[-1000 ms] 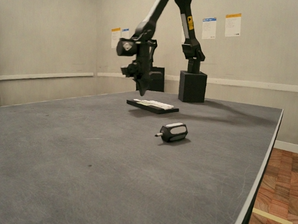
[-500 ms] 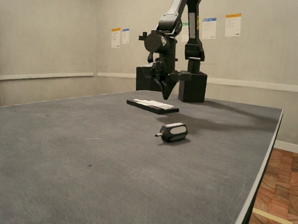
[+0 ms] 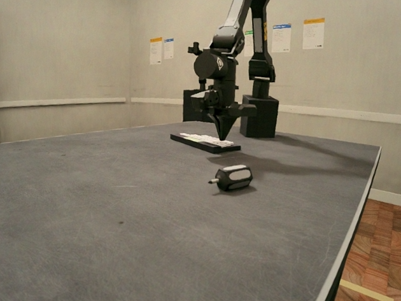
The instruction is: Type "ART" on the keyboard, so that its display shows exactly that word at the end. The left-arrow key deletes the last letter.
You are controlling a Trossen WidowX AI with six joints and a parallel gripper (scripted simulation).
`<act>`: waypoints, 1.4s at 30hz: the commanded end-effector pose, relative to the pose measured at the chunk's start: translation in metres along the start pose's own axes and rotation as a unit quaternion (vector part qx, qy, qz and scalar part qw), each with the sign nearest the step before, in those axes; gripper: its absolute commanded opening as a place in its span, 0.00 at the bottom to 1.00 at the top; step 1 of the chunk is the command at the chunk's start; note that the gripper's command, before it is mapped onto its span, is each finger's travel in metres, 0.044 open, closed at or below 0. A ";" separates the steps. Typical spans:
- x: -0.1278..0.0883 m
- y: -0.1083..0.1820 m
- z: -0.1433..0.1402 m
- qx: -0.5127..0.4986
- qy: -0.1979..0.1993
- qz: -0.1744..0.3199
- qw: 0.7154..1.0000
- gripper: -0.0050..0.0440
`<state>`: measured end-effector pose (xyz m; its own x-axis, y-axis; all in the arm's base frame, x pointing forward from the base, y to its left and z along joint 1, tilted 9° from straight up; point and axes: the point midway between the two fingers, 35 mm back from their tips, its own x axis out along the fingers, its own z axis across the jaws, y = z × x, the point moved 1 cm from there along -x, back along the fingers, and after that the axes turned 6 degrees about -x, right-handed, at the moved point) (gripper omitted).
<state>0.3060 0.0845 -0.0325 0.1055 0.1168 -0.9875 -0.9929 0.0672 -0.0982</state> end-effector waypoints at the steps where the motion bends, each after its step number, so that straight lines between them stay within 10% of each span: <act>1: 0.005 0.000 0.001 0.001 0.001 -0.002 1.000 0.00; 42: 0.010 -0.002 0.001 0.001 0.000 -0.007 1.000 0.00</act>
<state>0.3071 0.0859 -0.0451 0.1058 0.1170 -0.9875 -0.9929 0.0675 -0.0984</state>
